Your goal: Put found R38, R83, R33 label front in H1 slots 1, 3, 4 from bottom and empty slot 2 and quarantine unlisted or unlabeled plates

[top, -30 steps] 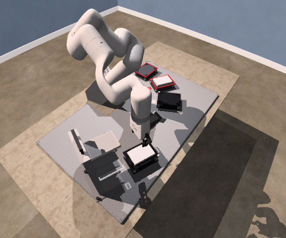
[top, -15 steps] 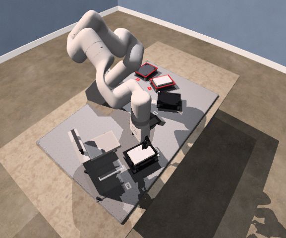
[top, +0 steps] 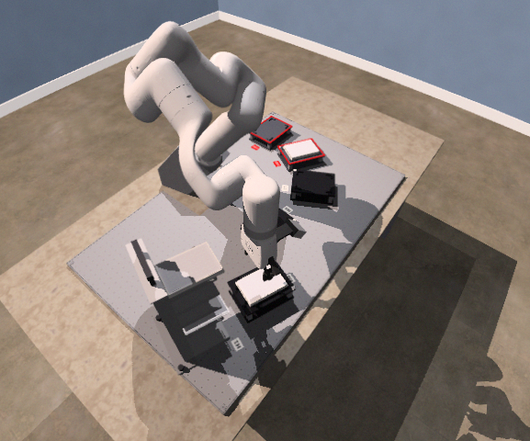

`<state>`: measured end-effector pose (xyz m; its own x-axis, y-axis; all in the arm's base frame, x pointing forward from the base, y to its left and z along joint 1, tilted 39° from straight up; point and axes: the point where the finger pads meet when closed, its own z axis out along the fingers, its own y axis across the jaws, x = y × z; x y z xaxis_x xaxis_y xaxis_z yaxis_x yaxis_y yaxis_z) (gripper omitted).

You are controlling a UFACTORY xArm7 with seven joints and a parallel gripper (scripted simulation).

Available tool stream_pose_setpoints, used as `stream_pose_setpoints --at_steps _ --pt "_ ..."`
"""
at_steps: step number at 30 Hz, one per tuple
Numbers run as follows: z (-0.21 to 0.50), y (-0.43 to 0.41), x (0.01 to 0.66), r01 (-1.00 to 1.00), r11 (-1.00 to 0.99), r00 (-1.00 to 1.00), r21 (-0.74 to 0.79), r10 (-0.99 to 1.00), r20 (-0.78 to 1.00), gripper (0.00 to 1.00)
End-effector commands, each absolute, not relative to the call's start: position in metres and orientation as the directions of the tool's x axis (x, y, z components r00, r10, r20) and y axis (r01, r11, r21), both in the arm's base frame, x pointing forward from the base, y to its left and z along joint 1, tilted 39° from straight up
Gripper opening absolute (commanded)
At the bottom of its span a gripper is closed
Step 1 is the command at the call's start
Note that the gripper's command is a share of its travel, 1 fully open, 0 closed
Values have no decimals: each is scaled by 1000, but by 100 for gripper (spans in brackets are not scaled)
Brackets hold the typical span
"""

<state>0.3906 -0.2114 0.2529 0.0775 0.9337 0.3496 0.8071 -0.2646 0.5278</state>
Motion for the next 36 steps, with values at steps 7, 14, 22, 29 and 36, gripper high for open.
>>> stream_pose_setpoints --at_steps 7,14,22,29,36 --pt "245 -210 398 805 -266 79 530 934 348 100" --pt "236 -207 405 805 -266 79 530 934 348 100" --pt "228 -204 411 805 -266 79 530 934 348 100" --pt "219 -202 418 805 -266 79 530 934 348 100" --pt "215 -200 421 805 -266 79 530 934 348 100"
